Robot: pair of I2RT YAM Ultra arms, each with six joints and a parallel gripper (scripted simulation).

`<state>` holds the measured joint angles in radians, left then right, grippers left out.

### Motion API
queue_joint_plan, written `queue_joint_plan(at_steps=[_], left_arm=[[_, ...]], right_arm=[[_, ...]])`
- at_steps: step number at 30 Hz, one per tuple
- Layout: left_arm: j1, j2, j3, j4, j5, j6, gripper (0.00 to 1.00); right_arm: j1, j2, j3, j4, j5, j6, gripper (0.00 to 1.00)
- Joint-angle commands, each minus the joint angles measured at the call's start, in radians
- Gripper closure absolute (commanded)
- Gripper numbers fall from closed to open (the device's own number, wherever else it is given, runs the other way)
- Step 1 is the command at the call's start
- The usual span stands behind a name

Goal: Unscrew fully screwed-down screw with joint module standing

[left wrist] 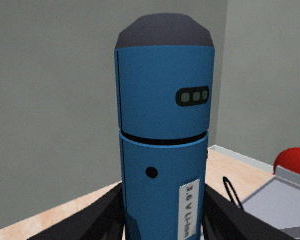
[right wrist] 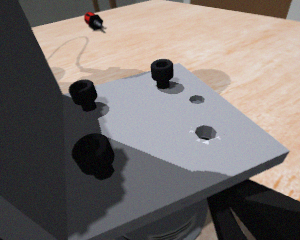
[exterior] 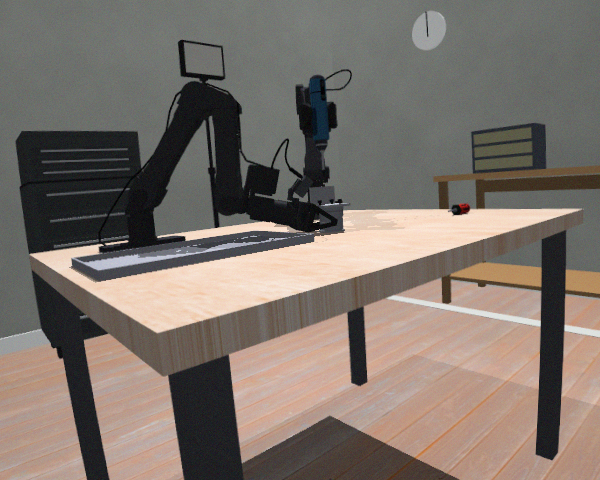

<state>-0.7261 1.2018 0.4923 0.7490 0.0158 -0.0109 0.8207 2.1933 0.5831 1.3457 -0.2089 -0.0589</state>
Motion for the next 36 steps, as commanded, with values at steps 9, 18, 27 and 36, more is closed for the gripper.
queue_joint_plan(at_steps=[9,18,27,36], left_arm=[[0.014,-0.053,0.069,0.031,0.010,0.002,0.58],[0.075,0.015,0.093,-0.124,-0.008,-0.065,0.58],[0.102,0.000,0.104,-0.160,-0.002,-0.089,0.58],[0.166,0.065,0.154,-0.289,-0.006,-0.146,0.58]], right_arm=[[0.002,-0.005,0.006,-0.010,0.005,0.004,0.41],[0.002,-0.005,0.006,-0.010,0.005,0.004,0.41],[0.002,-0.005,0.006,-0.010,0.005,0.004,0.41],[0.002,-0.005,0.006,-0.010,0.005,0.004,0.41]])
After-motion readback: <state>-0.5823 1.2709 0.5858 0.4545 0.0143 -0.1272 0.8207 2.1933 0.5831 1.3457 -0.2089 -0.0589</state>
